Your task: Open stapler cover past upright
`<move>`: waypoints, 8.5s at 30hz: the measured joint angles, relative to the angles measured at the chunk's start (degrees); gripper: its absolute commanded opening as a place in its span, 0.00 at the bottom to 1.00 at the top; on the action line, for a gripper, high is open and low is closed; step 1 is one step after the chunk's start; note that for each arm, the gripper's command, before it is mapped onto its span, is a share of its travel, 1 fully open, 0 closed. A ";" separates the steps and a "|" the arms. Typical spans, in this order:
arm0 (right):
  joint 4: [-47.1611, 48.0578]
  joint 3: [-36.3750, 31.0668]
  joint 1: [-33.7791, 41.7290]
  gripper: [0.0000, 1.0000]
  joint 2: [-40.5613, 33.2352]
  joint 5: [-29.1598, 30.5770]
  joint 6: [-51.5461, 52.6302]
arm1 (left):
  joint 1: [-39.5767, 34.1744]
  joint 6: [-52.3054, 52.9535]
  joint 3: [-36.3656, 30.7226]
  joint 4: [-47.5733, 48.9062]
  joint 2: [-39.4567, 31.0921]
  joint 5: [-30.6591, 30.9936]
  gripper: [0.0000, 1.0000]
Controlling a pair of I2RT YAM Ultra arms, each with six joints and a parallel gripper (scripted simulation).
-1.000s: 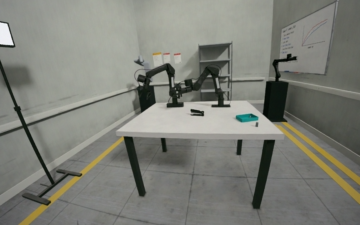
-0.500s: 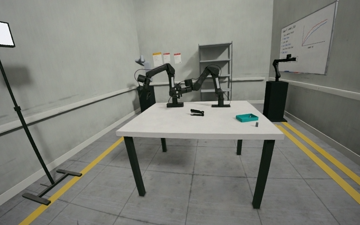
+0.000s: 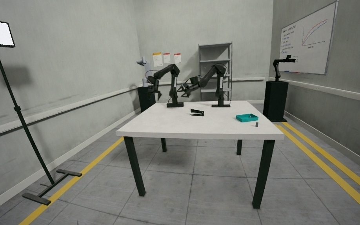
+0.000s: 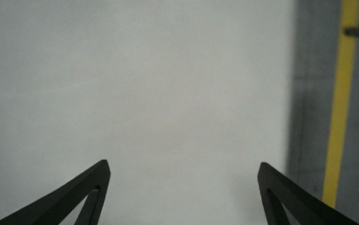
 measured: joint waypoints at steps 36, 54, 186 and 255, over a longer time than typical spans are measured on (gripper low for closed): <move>21.31 -0.02 74.16 1.00 13.97 5.68 30.67 | 58.18 24.04 15.30 -27.69 -26.08 2.16 1.00; 21.49 0.74 74.36 0.77 14.47 6.01 30.64 | 58.77 24.37 15.58 -27.91 -25.31 3.26 1.00; -12.94 34.25 74.18 0.18 45.66 3.48 -2.73 | 58.77 24.37 15.58 -27.91 -25.31 3.26 1.00; -13.18 31.58 75.43 0.18 42.88 3.52 60.96 | 58.77 24.37 15.58 -27.91 -25.31 3.26 1.00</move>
